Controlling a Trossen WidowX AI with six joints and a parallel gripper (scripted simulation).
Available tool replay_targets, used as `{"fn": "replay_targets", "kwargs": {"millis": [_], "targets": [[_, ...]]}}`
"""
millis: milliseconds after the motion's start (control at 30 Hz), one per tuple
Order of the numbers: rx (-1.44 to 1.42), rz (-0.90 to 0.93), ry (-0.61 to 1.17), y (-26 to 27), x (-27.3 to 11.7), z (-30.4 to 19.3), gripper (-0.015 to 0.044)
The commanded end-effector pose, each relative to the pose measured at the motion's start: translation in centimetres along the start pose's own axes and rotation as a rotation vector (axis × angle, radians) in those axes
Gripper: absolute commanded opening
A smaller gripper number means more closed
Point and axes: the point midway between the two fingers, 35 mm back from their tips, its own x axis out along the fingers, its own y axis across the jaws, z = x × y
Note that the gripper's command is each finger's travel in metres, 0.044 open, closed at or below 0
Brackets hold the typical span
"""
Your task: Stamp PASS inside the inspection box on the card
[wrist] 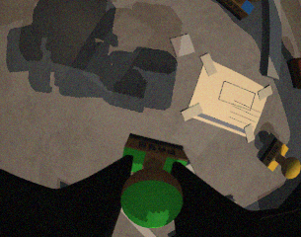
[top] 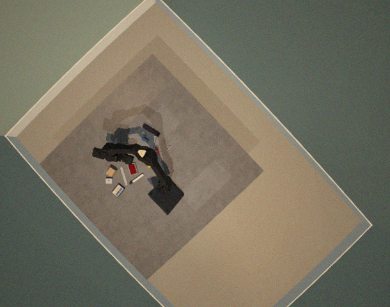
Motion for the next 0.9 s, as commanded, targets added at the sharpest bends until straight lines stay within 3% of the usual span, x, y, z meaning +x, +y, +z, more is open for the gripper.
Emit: {"fn": "replay_targets", "kwargs": {"millis": [0, 867], "targets": [[0.004, 0.003, 0.003, 1.4, 0.0, -1.3, 0.0000], [0.006, 0.003, 0.003, 3.0, 2.9, -2.8, 0.0000]]}}
